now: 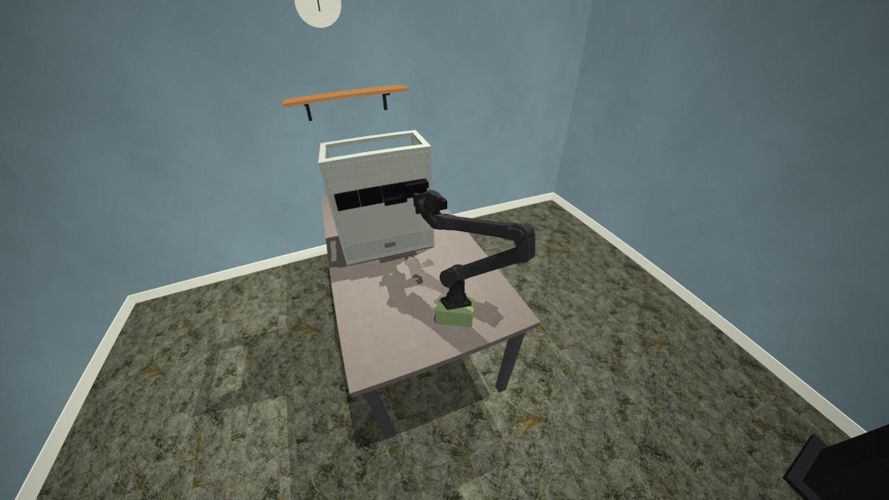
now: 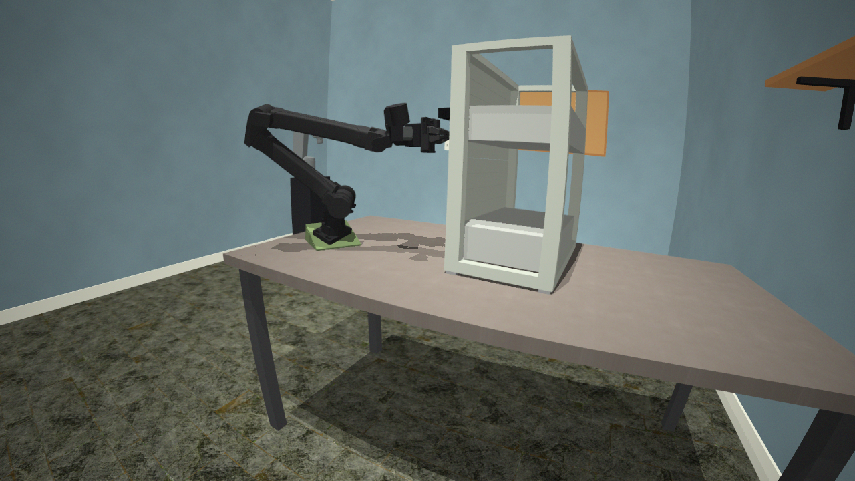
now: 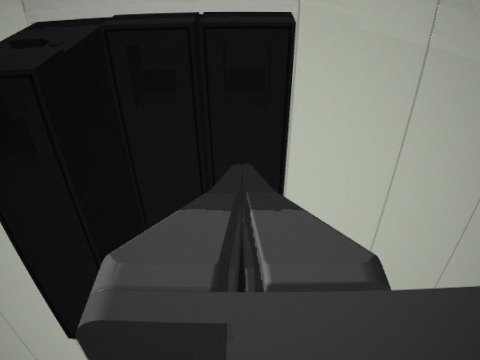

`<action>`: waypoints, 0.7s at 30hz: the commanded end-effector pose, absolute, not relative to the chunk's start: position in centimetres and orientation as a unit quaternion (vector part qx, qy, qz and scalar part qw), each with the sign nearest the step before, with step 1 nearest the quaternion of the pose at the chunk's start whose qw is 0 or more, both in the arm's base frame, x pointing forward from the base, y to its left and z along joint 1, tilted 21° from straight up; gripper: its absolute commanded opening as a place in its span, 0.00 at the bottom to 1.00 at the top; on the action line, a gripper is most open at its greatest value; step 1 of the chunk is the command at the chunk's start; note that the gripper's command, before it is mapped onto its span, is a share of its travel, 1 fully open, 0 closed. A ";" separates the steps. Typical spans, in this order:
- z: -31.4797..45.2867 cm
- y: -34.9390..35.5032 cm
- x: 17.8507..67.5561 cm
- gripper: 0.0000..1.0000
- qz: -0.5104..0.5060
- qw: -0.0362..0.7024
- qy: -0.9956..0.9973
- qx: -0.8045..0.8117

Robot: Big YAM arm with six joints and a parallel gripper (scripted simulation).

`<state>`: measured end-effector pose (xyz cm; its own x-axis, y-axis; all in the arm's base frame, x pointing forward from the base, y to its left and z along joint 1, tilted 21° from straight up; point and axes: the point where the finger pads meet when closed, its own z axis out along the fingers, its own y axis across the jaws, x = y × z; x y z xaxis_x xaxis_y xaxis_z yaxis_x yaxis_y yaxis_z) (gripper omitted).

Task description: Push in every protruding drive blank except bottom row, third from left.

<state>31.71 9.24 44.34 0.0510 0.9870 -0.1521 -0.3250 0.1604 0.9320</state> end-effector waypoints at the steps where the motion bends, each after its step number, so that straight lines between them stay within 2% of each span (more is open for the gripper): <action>1: 47.8 8.7 33.0 0.00 0.534 0.629 0.418 0.381; 19: 47.2 8.7 32.6 0.00 0.525 0.630 0.426 0.383; 21: 43.4 9.5 31.9 0.00 0.512 0.622 0.455 0.379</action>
